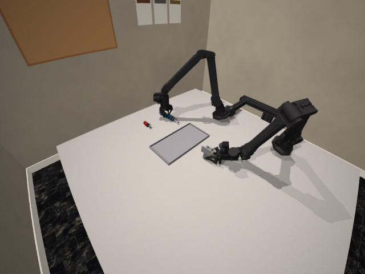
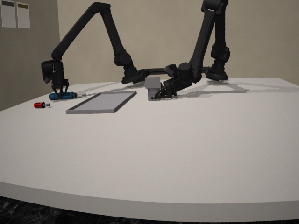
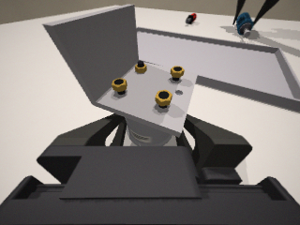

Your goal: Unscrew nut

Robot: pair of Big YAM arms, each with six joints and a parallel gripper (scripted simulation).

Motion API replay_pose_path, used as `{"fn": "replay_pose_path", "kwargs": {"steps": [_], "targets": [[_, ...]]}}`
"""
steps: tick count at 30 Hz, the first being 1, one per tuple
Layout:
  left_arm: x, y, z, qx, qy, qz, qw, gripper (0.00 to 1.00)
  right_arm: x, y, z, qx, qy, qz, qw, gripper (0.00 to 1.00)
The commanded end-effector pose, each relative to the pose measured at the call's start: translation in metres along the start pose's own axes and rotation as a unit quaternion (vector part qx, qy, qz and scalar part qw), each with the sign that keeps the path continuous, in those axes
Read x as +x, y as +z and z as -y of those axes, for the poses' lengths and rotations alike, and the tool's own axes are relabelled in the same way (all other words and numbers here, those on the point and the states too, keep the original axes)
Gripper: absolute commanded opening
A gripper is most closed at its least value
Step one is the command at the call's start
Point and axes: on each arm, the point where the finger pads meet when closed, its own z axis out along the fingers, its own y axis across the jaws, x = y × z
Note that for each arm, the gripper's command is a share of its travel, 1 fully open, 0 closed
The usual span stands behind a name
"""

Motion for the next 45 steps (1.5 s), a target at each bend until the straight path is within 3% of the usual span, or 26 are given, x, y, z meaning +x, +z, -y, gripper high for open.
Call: {"fn": "replay_pose_path", "kwargs": {"steps": [1, 4, 5, 21, 22, 45], "targets": [[-0.0070, 0.0038, -0.0045, -0.004, 0.004, 0.008, 1.000, 0.59, -0.0099, -0.0083, -0.0069, -0.010, 0.001, 0.011, 1.000, 0.65], [-0.0070, 0.0038, -0.0045, -0.004, 0.004, 0.008, 1.000, 0.59, -0.0099, -0.0083, -0.0069, -0.010, 0.001, 0.011, 1.000, 0.65], [-0.0070, 0.0038, -0.0045, -0.004, 0.004, 0.008, 1.000, 0.59, -0.0099, -0.0083, -0.0069, -0.010, 0.001, 0.011, 1.000, 0.55], [-0.0070, 0.0038, -0.0045, -0.004, 0.004, 0.008, 1.000, 0.59, -0.0099, -0.0083, -0.0069, -0.010, 0.001, 0.011, 1.000, 0.55], [-0.0070, 0.0038, -0.0045, -0.004, 0.004, 0.008, 1.000, 0.59, -0.0099, -0.0083, -0.0069, -0.010, 0.001, 0.011, 1.000, 0.46], [-0.0070, 0.0038, -0.0045, -0.004, 0.004, 0.008, 1.000, 0.59, -0.0099, -0.0083, -0.0069, -0.010, 0.001, 0.011, 1.000, 0.45]]}}
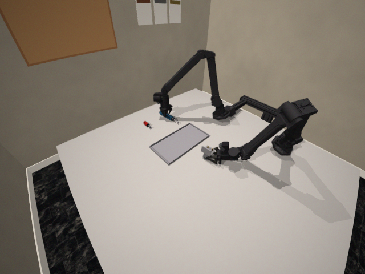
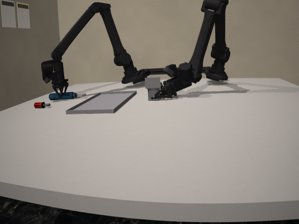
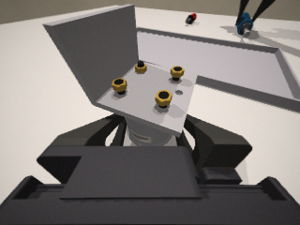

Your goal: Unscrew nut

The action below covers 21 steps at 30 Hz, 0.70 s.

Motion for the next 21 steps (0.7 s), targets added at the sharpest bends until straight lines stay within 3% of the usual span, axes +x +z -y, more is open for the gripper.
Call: {"fn": "replay_pose_path", "kwargs": {"steps": [1, 21], "targets": [[-0.0070, 0.0038, -0.0045, -0.004, 0.004, 0.008, 1.000, 0.59, -0.0097, -0.0082, -0.0068, -0.010, 0.001, 0.011, 1.000, 0.45], [-0.0070, 0.0038, -0.0045, -0.004, 0.004, 0.008, 1.000, 0.59, -0.0097, -0.0082, -0.0068, -0.010, 0.001, 0.011, 1.000, 0.44]]}}
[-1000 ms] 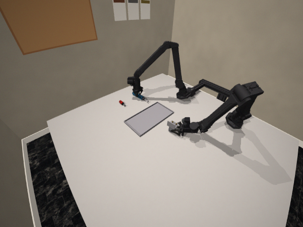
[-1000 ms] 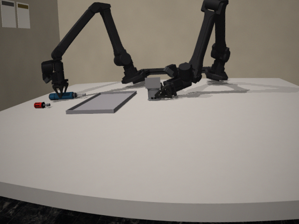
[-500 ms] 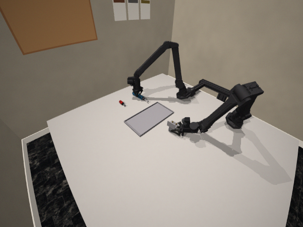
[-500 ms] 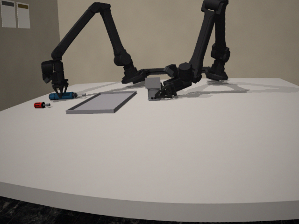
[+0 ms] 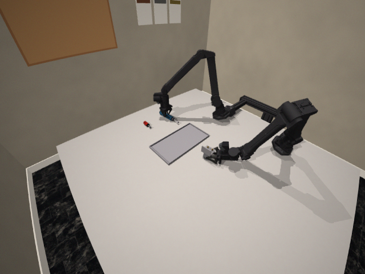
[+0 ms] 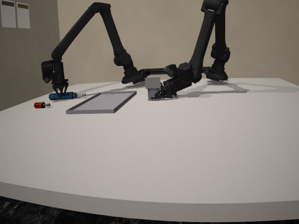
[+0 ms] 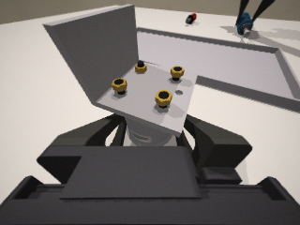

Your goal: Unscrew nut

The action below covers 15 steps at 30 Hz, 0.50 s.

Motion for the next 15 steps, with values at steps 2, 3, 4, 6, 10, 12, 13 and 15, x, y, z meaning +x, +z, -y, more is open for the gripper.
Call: {"fn": "replay_pose_path", "kwargs": {"steps": [2, 3, 4, 6, 10, 12, 13, 15], "targets": [[-0.0070, 0.0038, -0.0045, -0.004, 0.004, 0.008, 1.000, 0.59, -0.0097, -0.0083, -0.0068, -0.010, 0.001, 0.011, 1.000, 0.44], [-0.0070, 0.0038, -0.0045, -0.004, 0.004, 0.008, 1.000, 0.59, -0.0097, -0.0083, -0.0068, -0.010, 0.001, 0.011, 1.000, 0.44], [-0.0070, 0.0038, -0.0045, -0.004, 0.004, 0.008, 1.000, 0.59, -0.0097, -0.0083, -0.0068, -0.010, 0.001, 0.011, 1.000, 0.44], [-0.0070, 0.0038, -0.0045, -0.004, 0.004, 0.008, 1.000, 0.59, -0.0097, -0.0083, -0.0068, -0.010, 0.001, 0.011, 1.000, 0.44], [-0.0070, 0.0038, -0.0045, -0.004, 0.004, 0.008, 1.000, 0.59, -0.0097, -0.0083, -0.0068, -0.010, 0.001, 0.011, 1.000, 0.43], [-0.0070, 0.0038, -0.0045, -0.004, 0.004, 0.008, 1.000, 0.59, -0.0097, -0.0083, -0.0068, -0.010, 0.001, 0.011, 1.000, 0.43], [-0.0070, 0.0038, -0.0045, -0.004, 0.004, 0.008, 1.000, 0.59, -0.0097, -0.0083, -0.0068, -0.010, 0.001, 0.011, 1.000, 0.43], [-0.0070, 0.0038, -0.0045, -0.004, 0.004, 0.008, 1.000, 0.59, -0.0097, -0.0083, -0.0068, -0.010, 0.001, 0.011, 1.000, 0.43]]}}
